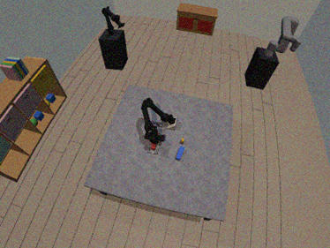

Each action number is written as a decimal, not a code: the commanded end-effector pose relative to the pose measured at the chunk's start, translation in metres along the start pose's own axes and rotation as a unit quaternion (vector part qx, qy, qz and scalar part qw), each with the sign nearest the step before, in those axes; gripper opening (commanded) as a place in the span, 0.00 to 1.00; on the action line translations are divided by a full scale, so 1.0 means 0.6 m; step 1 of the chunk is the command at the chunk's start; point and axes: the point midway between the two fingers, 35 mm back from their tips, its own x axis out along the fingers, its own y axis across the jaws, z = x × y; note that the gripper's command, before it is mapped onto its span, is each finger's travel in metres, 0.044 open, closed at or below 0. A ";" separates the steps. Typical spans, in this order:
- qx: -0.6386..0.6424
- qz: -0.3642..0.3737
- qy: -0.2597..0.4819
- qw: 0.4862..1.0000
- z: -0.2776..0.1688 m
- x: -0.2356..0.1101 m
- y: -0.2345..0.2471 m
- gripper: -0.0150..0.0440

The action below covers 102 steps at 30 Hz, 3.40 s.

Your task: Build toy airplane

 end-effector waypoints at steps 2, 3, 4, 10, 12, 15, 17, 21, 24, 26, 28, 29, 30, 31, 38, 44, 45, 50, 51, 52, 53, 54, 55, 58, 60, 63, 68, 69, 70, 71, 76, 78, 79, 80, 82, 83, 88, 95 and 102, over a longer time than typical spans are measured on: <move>0.000 0.000 0.000 1.000 0.000 0.000 0.000 0.48; 0.000 0.000 0.000 1.000 0.000 0.000 0.000 0.53; 0.000 0.000 0.000 1.000 0.000 0.000 0.000 0.57; 0.000 0.000 0.000 1.000 0.000 0.000 0.000 0.84; 0.000 0.000 0.000 1.000 0.000 0.000 0.000 0.93; 0.000 0.000 0.000 1.000 0.000 0.000 0.000 1.00; 0.000 0.000 0.000 1.000 0.000 0.000 0.000 1.00; 0.000 0.000 0.000 1.000 0.000 0.000 0.000 1.00; 0.000 0.002 0.000 1.000 0.003 -0.014 0.001 1.00; 0.000 0.005 0.000 1.000 0.008 -0.053 0.004 1.00; -0.001 0.006 0.000 1.000 0.009 -0.098 0.006 1.00; -0.001 0.005 0.001 1.000 0.008 -0.121 0.005 1.00; -0.001 0.003 0.001 1.000 0.006 -0.144 0.005 1.00; -0.002 0.002 0.001 1.000 0.003 -0.162 0.003 1.00; -0.001 0.000 0.001 1.000 0.010 -0.176 0.005 1.00; 0.072 0.000 0.001 0.997 0.011 -0.171 0.004 1.00; 0.097 0.000 0.001 0.995 0.011 -0.169 0.004 1.00; 0.106 0.000 0.001 0.994 0.011 -0.168 0.004 1.00; 0.106 0.000 0.001 0.994 0.011 -0.168 0.004 1.00; 0.106 0.000 0.001 0.994 0.011 -0.168 0.004 1.00; 0.106 0.000 0.001 0.994 0.014 -0.169 0.007 1.00; 0.106 0.001 0.001 0.994 0.022 -0.170 0.016 1.00; 0.106 0.002 0.000 0.994 0.034 -0.172 0.031 1.00; 0.105 0.007 0.000 0.994 0.075 -0.179 0.091 1.00; 0.105 0.009 0.000 0.994 0.098 -0.181 0.136 1.00; 0.106 0.010 0.000 0.994 0.125 -0.182 0.209 1.00; 0.107 0.010 -0.001 0.994 0.148 -0.174 0.338 1.00; 0.107 0.009 -0.001 0.994 0.149 -0.171 0.364 1.00; 0.108 0.008 -0.001 0.994 0.149 -0.167 0.389 1.00; 0.108 0.007 -0.001 0.994 0.148 -0.163 0.413 1.00; 0.109 0.006 -0.001 0.994 0.146 -0.159 0.436 1.00; 0.109 0.006 -0.001 0.994 0.146 -0.159 0.436 1.00; 0.109 0.006 -0.001 0.994 0.146 -0.159 0.436 1.00; 0.109 0.006 -0.001 0.994 0.146 -0.155 0.436 1.00; 0.109 0.006 -0.001 0.994 0.148 -0.123 0.437 1.00; 0.109 0.006 -0.001 0.994 0.147 -0.103 0.436 1.00; 0.109 0.006 -0.001 0.994 0.147 -0.087 0.436 1.00; 0.109 0.005 -0.002 0.994 0.147 -0.062 0.436 1.00; 0.109 0.005 -0.002 0.994 0.147 -0.052 0.436 1.00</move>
